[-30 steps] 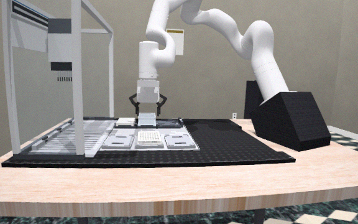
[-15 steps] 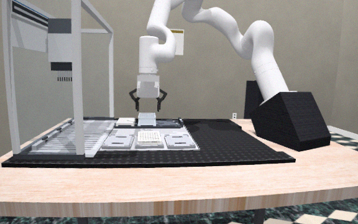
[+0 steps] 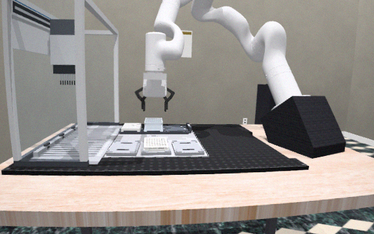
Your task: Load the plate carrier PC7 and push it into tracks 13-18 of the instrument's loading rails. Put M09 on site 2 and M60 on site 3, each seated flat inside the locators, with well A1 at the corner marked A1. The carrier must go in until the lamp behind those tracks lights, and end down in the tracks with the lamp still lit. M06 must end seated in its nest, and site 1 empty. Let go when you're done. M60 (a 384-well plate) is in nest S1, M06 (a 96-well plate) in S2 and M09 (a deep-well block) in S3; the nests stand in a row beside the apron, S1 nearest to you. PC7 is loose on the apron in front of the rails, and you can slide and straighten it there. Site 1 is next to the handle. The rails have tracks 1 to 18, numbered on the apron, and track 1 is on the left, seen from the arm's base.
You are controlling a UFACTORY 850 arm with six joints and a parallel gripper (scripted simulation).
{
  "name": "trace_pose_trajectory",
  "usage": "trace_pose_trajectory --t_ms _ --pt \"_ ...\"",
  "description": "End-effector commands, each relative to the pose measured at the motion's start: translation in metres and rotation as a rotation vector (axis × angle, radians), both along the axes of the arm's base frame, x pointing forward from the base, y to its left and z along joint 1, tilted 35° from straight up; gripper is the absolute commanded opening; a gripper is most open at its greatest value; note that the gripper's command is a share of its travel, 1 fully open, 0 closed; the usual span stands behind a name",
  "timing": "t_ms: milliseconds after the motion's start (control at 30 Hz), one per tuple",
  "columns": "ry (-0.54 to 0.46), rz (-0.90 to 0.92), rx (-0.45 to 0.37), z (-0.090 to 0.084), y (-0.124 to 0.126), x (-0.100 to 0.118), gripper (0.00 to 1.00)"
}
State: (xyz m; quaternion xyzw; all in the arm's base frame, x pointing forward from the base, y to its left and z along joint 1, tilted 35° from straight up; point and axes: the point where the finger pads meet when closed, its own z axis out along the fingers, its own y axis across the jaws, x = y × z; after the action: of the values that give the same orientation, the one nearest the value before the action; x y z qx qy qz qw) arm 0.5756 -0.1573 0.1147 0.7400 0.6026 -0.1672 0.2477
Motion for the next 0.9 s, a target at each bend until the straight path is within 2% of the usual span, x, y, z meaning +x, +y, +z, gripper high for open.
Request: trace_pose_trajectory --t_ms 0,367,867 --pt "-0.001 0.000 0.000 0.005 0.003 0.000 1.00" --pt "-0.001 0.000 0.000 0.009 0.006 0.000 1.00" --pt "-0.001 0.000 0.000 0.045 -0.047 -0.014 1.00"
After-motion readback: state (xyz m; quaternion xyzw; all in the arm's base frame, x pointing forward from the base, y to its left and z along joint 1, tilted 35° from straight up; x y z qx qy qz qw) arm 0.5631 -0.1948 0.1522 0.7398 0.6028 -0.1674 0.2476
